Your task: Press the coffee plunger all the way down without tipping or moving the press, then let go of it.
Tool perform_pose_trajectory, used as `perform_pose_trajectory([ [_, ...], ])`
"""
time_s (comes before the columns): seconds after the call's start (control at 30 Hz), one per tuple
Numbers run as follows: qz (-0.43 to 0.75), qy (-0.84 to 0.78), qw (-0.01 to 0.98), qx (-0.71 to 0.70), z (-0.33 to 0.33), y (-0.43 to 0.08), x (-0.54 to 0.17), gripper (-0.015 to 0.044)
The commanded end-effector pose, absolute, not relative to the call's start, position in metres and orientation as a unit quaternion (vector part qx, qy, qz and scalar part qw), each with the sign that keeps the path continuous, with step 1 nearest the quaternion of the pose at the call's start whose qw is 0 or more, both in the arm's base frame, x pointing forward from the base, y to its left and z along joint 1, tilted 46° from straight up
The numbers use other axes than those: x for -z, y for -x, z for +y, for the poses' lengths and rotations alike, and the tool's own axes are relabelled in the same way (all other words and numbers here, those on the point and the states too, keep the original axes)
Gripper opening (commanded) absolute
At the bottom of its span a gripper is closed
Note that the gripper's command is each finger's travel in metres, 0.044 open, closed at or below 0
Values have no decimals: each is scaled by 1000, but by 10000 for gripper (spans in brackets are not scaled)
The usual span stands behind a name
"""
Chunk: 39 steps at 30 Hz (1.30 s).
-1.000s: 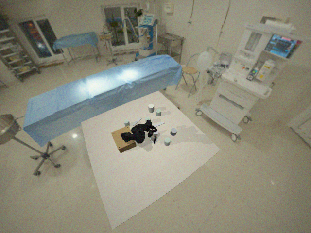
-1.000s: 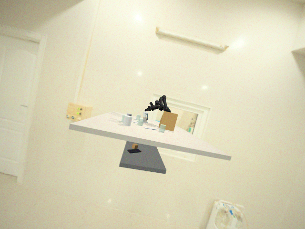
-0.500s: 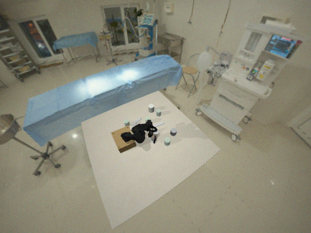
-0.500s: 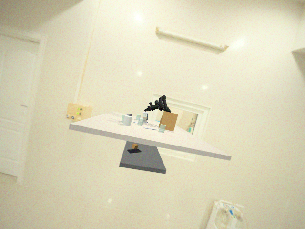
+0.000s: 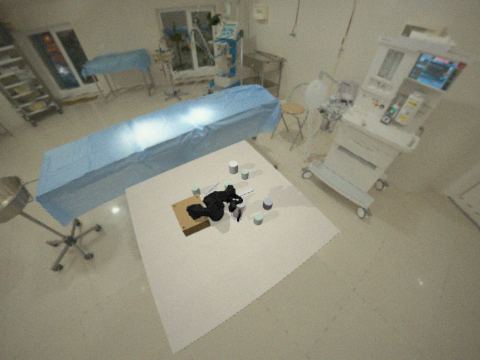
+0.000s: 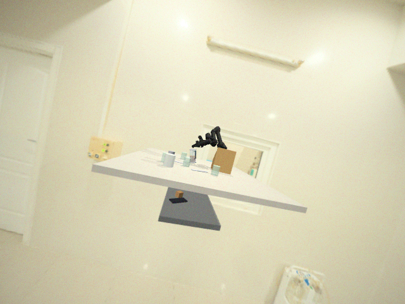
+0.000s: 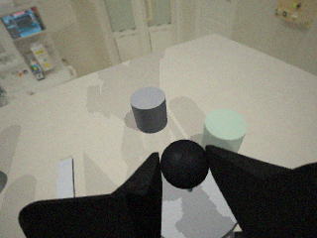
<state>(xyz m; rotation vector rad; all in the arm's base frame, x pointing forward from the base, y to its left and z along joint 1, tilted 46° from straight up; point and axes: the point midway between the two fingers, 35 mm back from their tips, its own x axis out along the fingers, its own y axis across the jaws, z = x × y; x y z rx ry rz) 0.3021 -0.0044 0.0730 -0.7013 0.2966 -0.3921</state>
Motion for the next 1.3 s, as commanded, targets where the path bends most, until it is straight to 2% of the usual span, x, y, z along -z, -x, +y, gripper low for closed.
perform_pose_trajectory([
  [0.0,144,340,910,190,-4,-302,-73,178],
  [0.33,144,340,910,190,-4,-302,-73,440],
  [0.73,131,321,918,190,4,-306,-91,440],
  [1.1,152,342,908,191,41,-264,-130,440],
  [1.27,151,344,907,192,42,-260,-133,440],
])
